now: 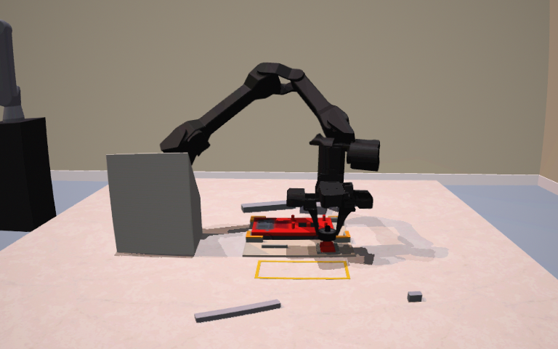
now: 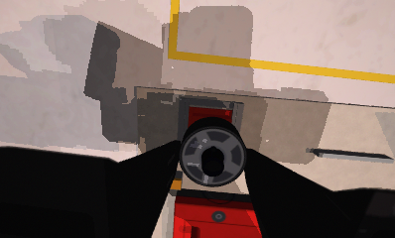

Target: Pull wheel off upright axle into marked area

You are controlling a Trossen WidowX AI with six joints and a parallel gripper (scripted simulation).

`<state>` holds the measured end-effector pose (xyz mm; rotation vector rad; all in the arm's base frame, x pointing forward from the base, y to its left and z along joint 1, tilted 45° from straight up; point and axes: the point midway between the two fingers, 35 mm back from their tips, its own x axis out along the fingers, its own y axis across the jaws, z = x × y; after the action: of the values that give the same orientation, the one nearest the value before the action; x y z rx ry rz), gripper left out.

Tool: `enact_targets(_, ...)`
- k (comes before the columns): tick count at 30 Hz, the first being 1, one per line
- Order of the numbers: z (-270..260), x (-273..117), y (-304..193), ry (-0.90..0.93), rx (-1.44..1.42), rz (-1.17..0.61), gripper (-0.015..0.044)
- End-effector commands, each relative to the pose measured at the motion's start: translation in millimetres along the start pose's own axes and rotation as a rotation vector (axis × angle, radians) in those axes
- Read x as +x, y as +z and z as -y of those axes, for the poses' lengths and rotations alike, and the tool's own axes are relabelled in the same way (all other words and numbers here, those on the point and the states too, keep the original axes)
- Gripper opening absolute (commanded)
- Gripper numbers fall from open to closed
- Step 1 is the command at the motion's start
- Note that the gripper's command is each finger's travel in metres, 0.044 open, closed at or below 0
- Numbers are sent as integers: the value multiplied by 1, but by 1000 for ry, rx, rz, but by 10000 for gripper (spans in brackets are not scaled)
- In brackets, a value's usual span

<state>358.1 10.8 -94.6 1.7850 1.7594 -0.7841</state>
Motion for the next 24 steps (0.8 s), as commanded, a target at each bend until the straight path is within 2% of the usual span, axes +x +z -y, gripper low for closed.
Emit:
enact_targets(1,1,-11,2,10,12,2,0)
enact_targets(24,1,-18,2,14,13,2,0)
